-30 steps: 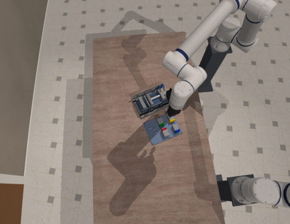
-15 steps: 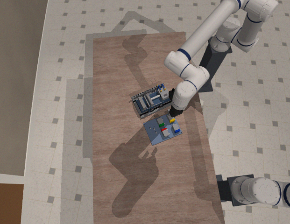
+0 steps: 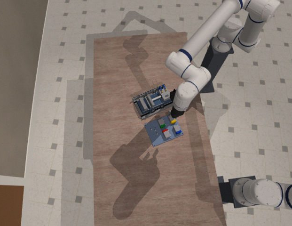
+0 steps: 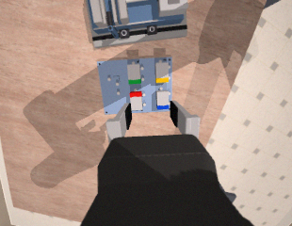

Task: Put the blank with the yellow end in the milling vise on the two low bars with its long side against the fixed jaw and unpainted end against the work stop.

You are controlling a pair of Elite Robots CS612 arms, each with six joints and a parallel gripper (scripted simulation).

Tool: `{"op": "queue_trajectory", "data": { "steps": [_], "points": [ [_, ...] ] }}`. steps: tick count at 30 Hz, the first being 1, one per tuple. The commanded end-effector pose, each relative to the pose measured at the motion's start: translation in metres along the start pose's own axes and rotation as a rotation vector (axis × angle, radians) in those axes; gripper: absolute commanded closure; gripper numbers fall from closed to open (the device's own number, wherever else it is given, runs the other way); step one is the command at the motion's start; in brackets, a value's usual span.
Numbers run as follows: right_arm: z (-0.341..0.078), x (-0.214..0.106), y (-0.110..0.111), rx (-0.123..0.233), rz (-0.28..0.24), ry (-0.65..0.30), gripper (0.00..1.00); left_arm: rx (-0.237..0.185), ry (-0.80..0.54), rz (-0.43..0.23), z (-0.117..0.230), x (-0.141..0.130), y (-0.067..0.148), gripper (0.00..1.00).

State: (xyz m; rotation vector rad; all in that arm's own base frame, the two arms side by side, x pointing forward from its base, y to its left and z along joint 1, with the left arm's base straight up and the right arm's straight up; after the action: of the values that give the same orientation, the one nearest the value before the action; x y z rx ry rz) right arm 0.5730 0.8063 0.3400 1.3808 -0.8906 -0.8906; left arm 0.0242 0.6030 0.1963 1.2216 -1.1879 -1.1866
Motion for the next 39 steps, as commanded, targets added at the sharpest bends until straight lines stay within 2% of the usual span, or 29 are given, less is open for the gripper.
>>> {"op": "queue_trajectory", "data": {
  "steps": [1, 11, 26, 39],
  "points": [
    [0.000, 0.000, 0.001, 0.002, -0.001, 0.000, 0.00, 0.000, 0.000, -0.001, 0.000, -0.001, 0.001, 0.00],
    [0.000, 0.000, 0.002, 0.002, -0.001, 0.000, 0.00, 0.000, 0.000, -0.001, 0.000, -0.001, 0.001, 0.00],
    [0.001, -0.046, 0.002, 0.002, -0.001, 0.000, 0.00, 0.000, 0.000, -0.001, 0.000, -0.001, 0.001, 0.00],
    [0.001, -0.046, 0.002, 0.002, -0.001, 0.000, 0.00, 0.000, 0.000, -0.001, 0.000, -0.001, 0.001, 0.00]
  ]
}}
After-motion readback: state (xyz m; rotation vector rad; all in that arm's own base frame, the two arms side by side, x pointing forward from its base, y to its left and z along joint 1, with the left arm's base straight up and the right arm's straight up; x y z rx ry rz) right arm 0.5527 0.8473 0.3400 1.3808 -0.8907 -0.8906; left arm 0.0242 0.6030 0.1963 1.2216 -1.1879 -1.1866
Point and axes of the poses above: on each arm, the point where the finger pads meet when closed, its own y axis back along the fingers, its own z axis across the jaws, x = y × z, the point moved 2 cm from there along y, back along the fingers, and after that the axes turned 4 degrees about y, right-handed, at the moved point
